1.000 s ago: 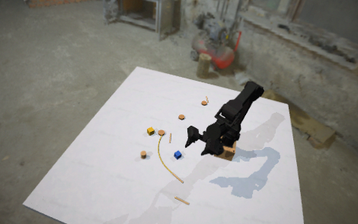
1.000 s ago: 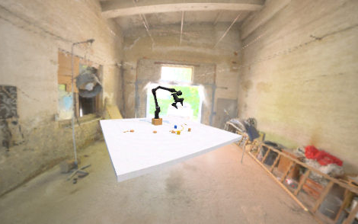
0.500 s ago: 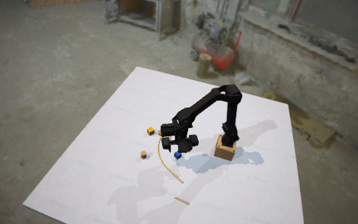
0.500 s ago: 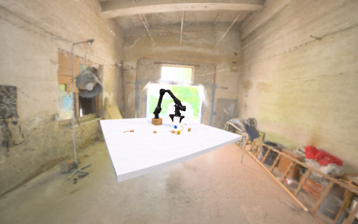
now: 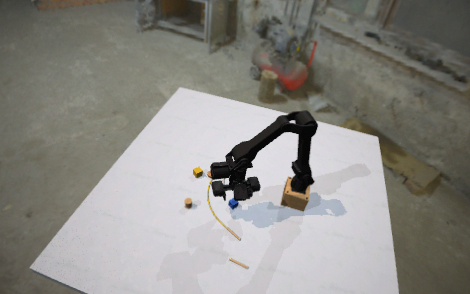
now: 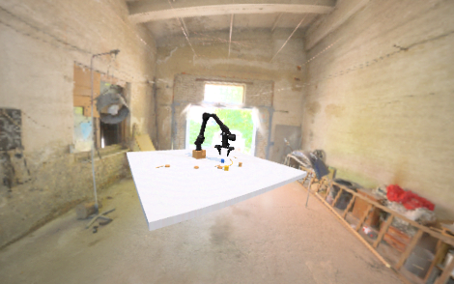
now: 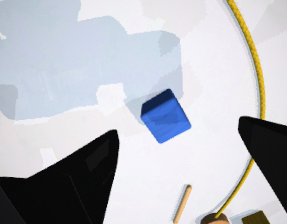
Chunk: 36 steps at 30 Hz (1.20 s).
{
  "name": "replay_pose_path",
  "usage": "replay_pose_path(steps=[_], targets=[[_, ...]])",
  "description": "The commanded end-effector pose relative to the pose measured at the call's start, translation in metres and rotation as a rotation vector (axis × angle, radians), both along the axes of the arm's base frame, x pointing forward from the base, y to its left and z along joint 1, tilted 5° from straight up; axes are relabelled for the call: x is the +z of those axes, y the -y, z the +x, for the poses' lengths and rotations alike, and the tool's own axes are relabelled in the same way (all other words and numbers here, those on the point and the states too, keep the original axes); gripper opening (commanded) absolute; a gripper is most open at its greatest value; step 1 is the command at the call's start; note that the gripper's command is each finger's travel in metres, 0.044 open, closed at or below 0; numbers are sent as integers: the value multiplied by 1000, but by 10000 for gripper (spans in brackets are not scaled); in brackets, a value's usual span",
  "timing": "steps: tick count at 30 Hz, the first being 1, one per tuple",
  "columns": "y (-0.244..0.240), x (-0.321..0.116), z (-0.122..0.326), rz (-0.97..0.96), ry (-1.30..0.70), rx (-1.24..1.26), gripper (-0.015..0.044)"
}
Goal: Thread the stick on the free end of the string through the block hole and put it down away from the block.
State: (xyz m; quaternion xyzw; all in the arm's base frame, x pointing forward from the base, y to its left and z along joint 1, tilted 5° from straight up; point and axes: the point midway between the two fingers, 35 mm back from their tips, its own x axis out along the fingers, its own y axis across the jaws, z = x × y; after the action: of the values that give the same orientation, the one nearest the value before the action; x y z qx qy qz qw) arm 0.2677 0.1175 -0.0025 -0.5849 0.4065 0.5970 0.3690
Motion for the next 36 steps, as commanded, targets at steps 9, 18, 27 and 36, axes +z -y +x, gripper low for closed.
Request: replay_pose_path(steps=[9, 18, 27, 36], targets=[[0, 0, 0, 0, 0, 0, 242], [0, 0, 0, 0, 0, 0, 58], [0, 0, 0, 0, 0, 0, 0], [0, 0, 0, 0, 0, 0, 0]])
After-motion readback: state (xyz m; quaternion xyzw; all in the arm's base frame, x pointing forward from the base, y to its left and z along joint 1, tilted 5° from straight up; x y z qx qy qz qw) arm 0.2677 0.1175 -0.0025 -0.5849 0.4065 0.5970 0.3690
